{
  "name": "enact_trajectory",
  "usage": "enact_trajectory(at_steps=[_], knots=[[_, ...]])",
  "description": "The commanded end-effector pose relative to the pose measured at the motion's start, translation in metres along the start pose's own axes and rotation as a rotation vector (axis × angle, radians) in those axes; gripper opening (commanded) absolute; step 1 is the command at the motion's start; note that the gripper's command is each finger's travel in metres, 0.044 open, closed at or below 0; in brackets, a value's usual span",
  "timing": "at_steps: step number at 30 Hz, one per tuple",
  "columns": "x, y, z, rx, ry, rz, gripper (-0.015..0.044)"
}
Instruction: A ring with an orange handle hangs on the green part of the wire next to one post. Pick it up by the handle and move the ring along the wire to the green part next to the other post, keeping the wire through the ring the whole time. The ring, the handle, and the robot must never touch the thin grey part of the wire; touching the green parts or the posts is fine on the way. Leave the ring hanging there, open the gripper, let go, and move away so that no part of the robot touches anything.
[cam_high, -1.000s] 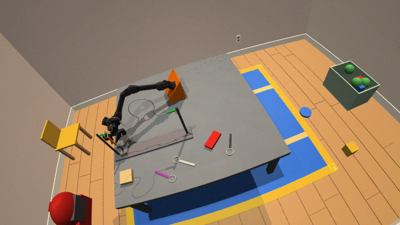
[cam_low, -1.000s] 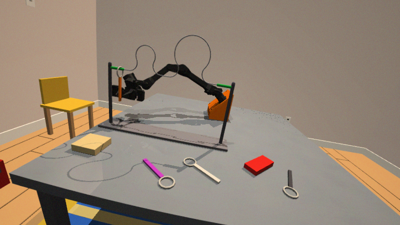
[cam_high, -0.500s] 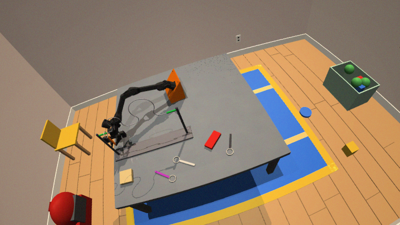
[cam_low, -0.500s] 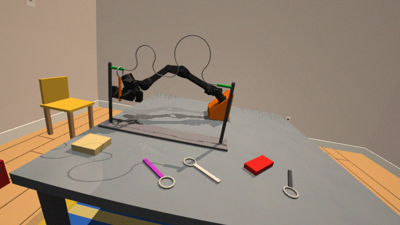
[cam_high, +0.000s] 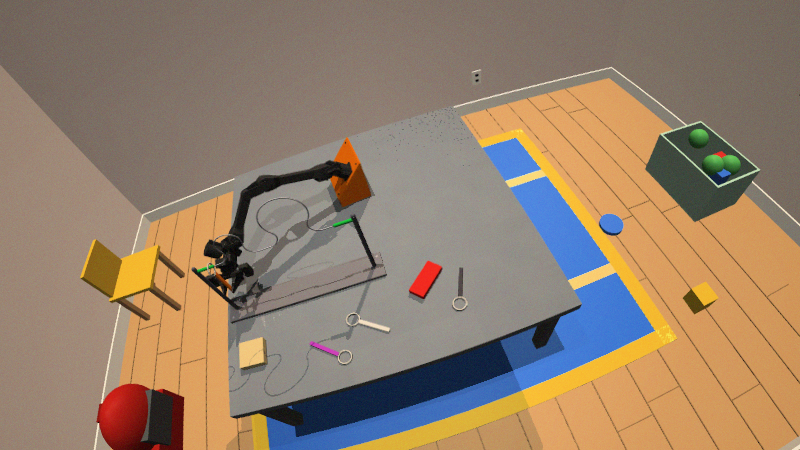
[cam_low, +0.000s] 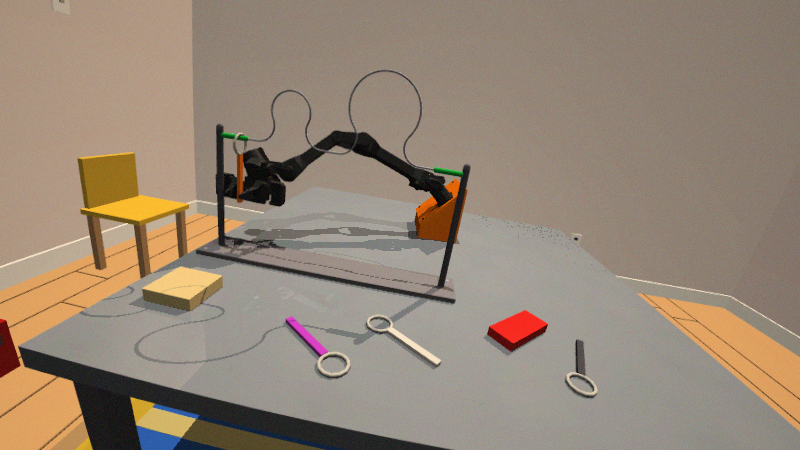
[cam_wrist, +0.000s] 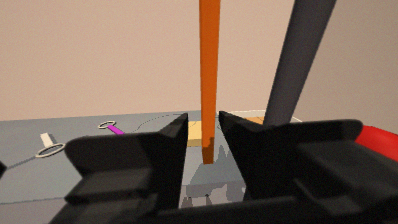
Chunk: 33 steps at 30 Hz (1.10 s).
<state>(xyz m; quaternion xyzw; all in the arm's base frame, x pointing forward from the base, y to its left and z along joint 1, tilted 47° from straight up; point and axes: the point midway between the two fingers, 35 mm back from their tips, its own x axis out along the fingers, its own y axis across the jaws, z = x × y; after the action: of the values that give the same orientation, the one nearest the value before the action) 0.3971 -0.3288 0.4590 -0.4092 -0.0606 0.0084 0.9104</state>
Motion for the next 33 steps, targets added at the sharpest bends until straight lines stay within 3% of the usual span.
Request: enact_trajectory(at_steps=[1, 12, 24, 33], knots=[[0.0005, 0.0002, -0.0022, 0.001, 0.005, -0.001, 0.0160], [0.0005, 0.0002, -0.0022, 0.001, 0.005, -0.001, 0.0160], [0.0003, 0.0002, -0.0007, 0.001, 0.001, 0.000, -0.0150], [0.0003, 0.0011, 0.0059, 0.001, 0.000, 0.002, -0.0150]])
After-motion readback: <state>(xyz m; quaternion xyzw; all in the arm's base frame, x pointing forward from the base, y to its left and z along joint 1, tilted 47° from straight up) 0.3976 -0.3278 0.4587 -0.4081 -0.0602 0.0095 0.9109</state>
